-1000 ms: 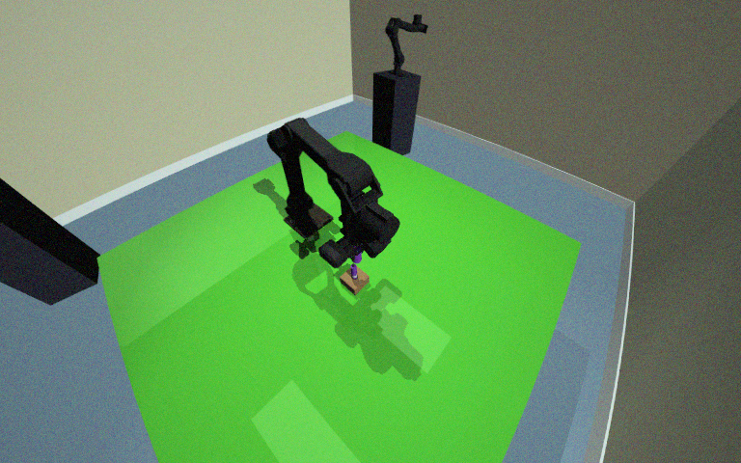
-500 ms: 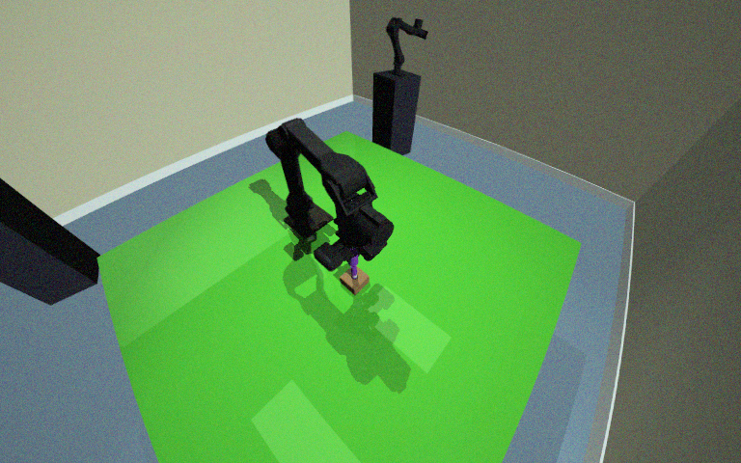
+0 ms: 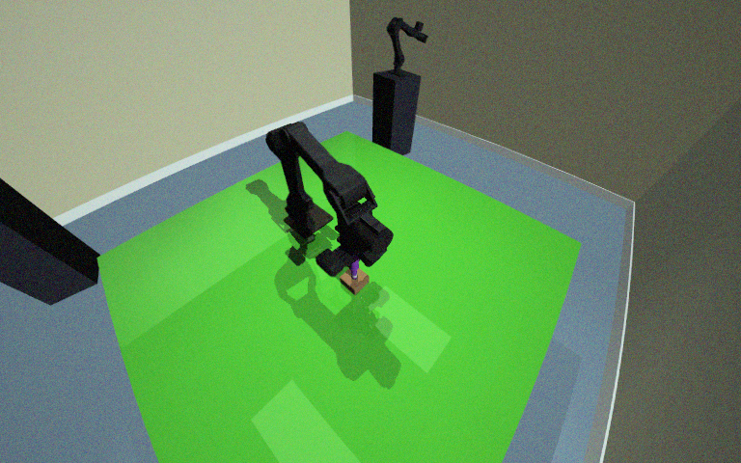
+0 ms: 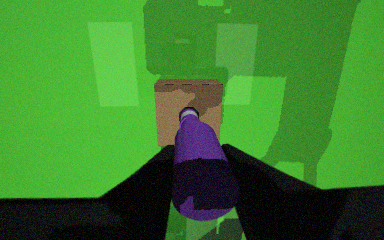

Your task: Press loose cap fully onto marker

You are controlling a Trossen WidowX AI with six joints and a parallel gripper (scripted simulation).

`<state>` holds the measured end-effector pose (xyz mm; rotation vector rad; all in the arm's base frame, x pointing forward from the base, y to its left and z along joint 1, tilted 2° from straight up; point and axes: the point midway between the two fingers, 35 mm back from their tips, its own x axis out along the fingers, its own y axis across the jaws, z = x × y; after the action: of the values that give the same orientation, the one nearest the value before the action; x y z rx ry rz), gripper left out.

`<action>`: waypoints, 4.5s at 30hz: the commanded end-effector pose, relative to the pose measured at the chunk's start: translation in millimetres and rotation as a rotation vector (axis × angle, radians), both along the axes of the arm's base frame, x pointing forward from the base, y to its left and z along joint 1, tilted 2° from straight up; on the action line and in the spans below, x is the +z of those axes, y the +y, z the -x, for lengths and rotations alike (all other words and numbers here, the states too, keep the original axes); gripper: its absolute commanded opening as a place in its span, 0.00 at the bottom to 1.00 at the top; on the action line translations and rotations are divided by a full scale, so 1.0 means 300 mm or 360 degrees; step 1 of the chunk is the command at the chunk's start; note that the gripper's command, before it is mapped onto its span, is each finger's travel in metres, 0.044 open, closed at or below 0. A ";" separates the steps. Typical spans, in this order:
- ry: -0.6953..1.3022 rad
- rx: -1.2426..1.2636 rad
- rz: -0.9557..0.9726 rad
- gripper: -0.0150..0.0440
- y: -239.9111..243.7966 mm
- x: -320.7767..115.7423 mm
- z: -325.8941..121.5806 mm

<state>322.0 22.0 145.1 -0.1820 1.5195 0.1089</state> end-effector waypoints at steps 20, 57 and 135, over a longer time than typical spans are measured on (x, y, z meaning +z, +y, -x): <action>0.0013 0.0001 -0.0010 0.30 0.000 -0.104 0.002; 0.0010 0.0017 -0.0008 0.56 0.010 0.112 0.021; -0.0084 0.0023 -0.0018 0.65 0.016 0.290 0.022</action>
<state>315.2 27.0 230.6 -0.1872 1.4669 0.1267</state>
